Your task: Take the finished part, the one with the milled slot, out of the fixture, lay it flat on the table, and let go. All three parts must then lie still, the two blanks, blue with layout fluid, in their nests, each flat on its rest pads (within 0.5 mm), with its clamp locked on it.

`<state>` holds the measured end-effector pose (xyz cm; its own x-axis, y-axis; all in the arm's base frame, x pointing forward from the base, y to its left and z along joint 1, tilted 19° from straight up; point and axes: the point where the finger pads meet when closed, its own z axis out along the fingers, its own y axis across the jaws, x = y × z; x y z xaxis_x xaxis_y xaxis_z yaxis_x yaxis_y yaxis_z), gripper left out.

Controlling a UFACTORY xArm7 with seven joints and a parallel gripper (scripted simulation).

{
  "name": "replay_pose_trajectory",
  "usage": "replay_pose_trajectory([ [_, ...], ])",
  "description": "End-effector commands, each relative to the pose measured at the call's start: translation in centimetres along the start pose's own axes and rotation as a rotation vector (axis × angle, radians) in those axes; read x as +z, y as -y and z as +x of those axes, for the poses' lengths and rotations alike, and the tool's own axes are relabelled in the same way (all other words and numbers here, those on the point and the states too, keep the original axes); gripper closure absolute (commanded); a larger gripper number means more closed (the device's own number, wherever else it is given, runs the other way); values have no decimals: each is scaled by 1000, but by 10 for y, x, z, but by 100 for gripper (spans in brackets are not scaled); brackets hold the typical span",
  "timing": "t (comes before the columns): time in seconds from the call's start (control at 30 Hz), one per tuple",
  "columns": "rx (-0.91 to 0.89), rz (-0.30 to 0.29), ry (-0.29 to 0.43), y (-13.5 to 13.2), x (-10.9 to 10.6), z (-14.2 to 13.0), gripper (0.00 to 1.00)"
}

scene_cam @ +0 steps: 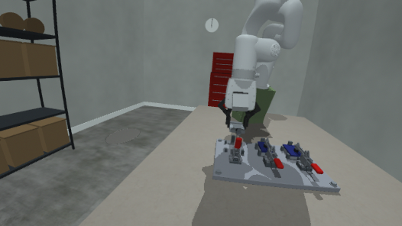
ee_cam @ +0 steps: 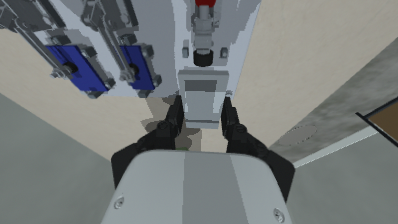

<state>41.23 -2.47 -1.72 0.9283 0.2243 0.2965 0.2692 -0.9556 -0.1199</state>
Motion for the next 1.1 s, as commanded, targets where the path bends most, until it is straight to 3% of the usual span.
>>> replay_pose_trajectory([
  [0.0, 0, -2, -2, -2, -1, 1, 100],
  [0.73, 0, -2, -2, -23, -1, 1, 100],
  [1.07, 0, -2, -2, -46, -1, 1, 100],
])
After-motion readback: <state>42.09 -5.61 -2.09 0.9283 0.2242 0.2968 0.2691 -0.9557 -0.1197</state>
